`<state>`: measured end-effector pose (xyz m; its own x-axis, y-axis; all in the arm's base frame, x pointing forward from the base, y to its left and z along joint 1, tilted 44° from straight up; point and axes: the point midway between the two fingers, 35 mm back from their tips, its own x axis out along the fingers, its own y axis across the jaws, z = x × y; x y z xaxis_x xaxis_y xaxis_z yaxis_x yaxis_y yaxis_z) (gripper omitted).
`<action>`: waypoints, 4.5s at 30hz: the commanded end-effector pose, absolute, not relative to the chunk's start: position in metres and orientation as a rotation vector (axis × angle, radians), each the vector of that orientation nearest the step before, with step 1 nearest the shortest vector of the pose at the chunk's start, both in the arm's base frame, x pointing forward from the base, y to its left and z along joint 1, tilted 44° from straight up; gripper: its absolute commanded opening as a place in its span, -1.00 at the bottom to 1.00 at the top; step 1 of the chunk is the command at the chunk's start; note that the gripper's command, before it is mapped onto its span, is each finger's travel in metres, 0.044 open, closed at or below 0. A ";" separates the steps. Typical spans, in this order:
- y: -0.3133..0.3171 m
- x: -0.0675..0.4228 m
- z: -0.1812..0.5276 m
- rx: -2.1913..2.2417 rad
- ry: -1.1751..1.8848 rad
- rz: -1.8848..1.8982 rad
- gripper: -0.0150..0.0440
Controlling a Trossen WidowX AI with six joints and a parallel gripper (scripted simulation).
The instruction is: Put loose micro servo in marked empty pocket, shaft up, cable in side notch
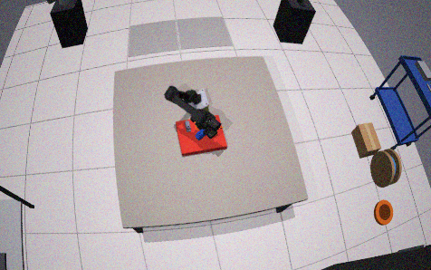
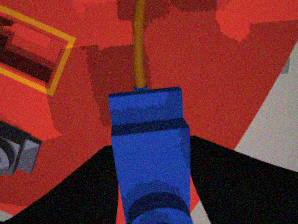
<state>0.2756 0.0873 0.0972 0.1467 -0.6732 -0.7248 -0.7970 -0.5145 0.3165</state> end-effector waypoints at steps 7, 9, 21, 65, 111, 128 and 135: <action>0.087 0.275 0.098 -2.461 1.335 1.656 -0.49; 0.087 0.275 0.098 -2.496 1.301 1.730 -0.49; 0.087 0.275 0.098 -2.675 1.036 2.188 -0.49; 0.068 0.168 0.090 -2.733 0.843 2.458 -0.49; 0.042 0.173 0.063 -2.735 0.846 2.456 -0.49; 0.032 0.176 0.052 -2.735 0.847 2.456 -0.49; 0.028 0.177 0.048 -2.735 0.847 2.456 -0.49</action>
